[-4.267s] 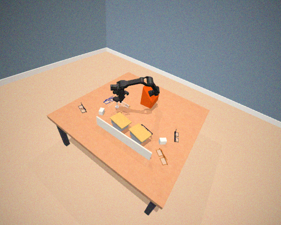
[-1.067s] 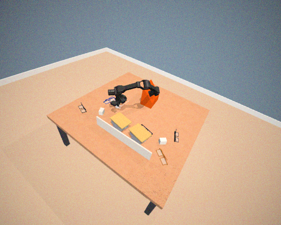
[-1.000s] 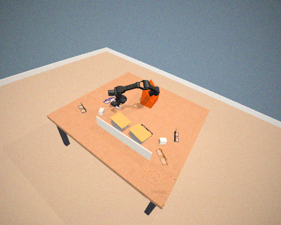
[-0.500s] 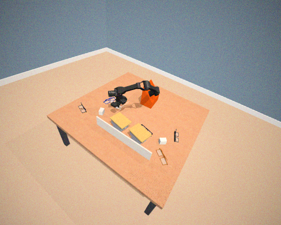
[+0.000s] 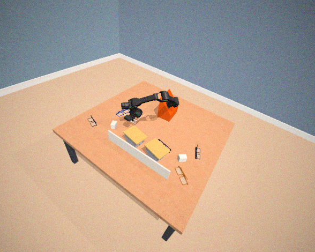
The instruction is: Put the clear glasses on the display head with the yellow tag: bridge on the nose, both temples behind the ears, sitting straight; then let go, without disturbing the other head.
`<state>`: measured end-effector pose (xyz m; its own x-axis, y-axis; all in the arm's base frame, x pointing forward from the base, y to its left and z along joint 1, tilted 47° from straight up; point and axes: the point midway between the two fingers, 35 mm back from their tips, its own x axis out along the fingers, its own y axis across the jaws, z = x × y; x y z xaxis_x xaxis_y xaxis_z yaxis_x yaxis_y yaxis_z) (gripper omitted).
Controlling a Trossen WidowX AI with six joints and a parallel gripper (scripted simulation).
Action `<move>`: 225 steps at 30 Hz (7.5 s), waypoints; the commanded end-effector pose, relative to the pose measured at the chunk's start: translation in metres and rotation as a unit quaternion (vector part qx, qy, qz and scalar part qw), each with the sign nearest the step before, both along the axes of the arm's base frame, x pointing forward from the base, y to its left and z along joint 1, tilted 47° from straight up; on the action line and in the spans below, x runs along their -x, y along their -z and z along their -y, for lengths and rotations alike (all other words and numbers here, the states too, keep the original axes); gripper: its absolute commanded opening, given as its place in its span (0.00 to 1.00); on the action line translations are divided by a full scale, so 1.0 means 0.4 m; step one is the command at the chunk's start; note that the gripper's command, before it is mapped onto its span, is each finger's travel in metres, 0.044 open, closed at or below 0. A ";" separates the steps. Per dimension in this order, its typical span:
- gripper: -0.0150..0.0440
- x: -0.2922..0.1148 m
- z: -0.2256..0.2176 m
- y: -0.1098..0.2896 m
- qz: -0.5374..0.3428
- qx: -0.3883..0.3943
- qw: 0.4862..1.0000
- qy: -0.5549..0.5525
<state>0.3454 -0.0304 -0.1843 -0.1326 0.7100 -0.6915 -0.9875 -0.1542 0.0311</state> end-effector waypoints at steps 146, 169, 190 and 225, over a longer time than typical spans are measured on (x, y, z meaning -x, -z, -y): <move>0.25 0.116 -0.326 -0.576 -0.001 -0.006 1.000 0.000; 0.25 0.116 -0.361 -0.540 0.000 -0.004 1.000 0.001; 0.25 0.119 -0.396 -0.505 0.000 -0.003 1.000 0.001; 0.25 0.131 -0.456 -0.450 0.000 -0.004 1.000 0.001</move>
